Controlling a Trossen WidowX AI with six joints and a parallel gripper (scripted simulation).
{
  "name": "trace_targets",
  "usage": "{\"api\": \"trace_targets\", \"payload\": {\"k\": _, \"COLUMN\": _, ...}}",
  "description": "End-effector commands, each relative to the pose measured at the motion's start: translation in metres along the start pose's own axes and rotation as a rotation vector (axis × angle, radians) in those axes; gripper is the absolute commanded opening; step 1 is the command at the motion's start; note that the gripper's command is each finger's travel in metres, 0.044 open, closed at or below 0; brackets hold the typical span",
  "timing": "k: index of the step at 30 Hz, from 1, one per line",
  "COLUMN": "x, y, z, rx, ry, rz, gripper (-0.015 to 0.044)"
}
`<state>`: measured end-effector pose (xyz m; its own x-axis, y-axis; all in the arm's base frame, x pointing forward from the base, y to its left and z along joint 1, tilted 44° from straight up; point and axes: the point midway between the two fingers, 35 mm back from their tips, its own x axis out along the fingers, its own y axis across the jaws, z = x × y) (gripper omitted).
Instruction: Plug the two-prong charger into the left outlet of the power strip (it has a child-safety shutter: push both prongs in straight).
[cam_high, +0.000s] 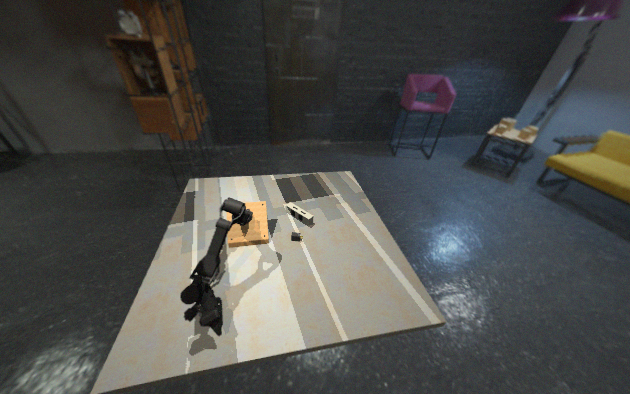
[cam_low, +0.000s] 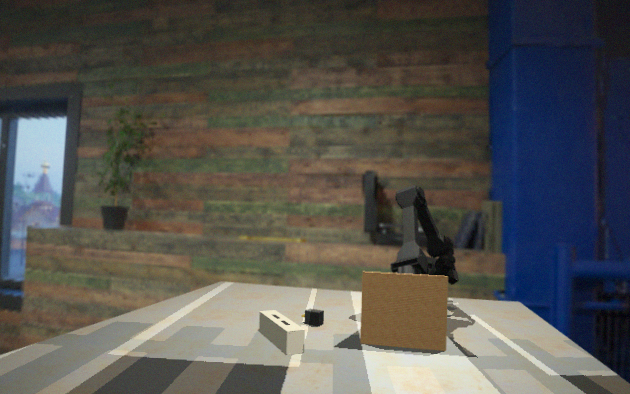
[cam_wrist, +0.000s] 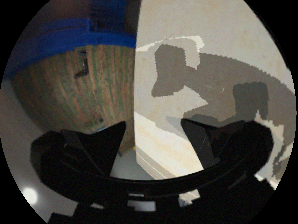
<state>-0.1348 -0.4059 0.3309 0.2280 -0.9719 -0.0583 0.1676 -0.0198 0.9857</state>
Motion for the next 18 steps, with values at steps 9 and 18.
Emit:
{"api": "trace_targets", "payload": {"k": 9, "x": 0.027, "y": 0.011, "z": -0.044, "rx": -0.089, "ry": 0.071, "rz": 0.003, "gripper": 0.0440}}
{"api": "trace_targets", "payload": {"k": 18, "x": 0.043, "y": 0.019, "z": -0.079, "rx": -0.152, "ry": 0.127, "rz": 0.008, "gripper": 0.0440}}
